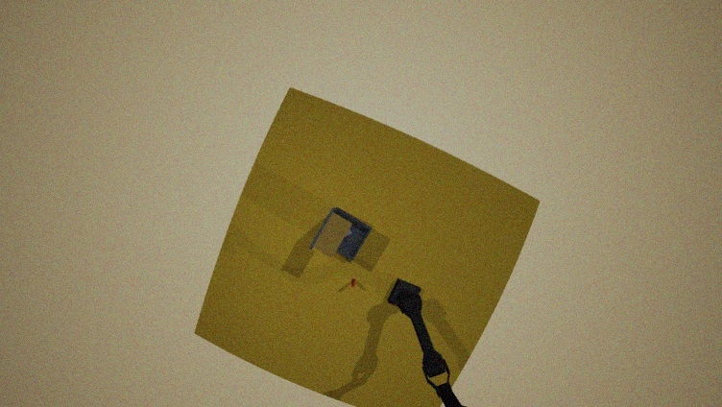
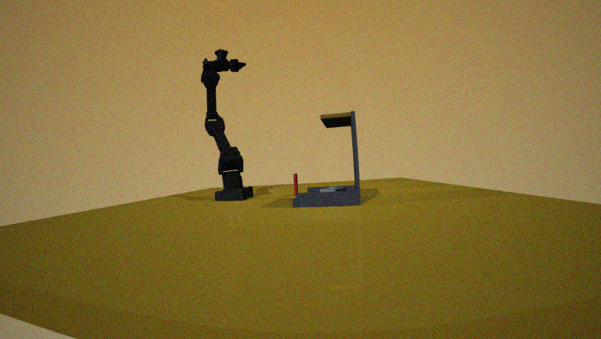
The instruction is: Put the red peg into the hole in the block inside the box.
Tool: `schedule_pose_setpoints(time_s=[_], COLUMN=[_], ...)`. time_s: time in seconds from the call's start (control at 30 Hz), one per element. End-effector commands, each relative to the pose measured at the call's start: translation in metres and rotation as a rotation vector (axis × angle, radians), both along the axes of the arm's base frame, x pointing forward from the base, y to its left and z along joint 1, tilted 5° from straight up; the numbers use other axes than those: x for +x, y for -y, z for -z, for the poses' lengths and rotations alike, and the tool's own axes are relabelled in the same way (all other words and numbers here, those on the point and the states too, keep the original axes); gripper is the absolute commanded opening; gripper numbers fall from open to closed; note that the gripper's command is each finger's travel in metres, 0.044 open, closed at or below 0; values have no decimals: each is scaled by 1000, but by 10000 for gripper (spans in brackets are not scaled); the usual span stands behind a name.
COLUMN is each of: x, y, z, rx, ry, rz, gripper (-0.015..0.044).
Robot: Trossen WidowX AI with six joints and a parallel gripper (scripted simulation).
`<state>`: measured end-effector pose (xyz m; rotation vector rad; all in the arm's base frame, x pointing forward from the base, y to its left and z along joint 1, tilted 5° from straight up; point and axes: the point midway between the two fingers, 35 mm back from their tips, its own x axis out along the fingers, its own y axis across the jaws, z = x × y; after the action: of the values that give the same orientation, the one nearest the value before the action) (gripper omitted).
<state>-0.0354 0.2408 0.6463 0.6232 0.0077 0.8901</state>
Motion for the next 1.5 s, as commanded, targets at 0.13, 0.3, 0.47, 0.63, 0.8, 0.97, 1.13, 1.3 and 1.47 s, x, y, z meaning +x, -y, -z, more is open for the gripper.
schedule_pose_setpoints(time_s=[0.13, 0.3, 0.47, 0.63, 0.8, 0.97, 1.13, 1.3, 1.47], x=[0, 12, 20, 39, 46, 66, 91, 117, 143], y=[8, 30, 42, 66, 76, 99, 122, 143, 163], z=[-7, -16, -23, -27, -35, -35, -30, -21, -9], rx=[65, 173, 181, 275, 295, 390, 498, 604, 707], ry=[3, -44, 6, -47, 7, -50, -139, -230, -324], rz=[-30, -68, -65, -87, -72, -85, -105, -120, -131], gripper=[440, 440, 440, 440, 440, 440, 440, 440, 440])
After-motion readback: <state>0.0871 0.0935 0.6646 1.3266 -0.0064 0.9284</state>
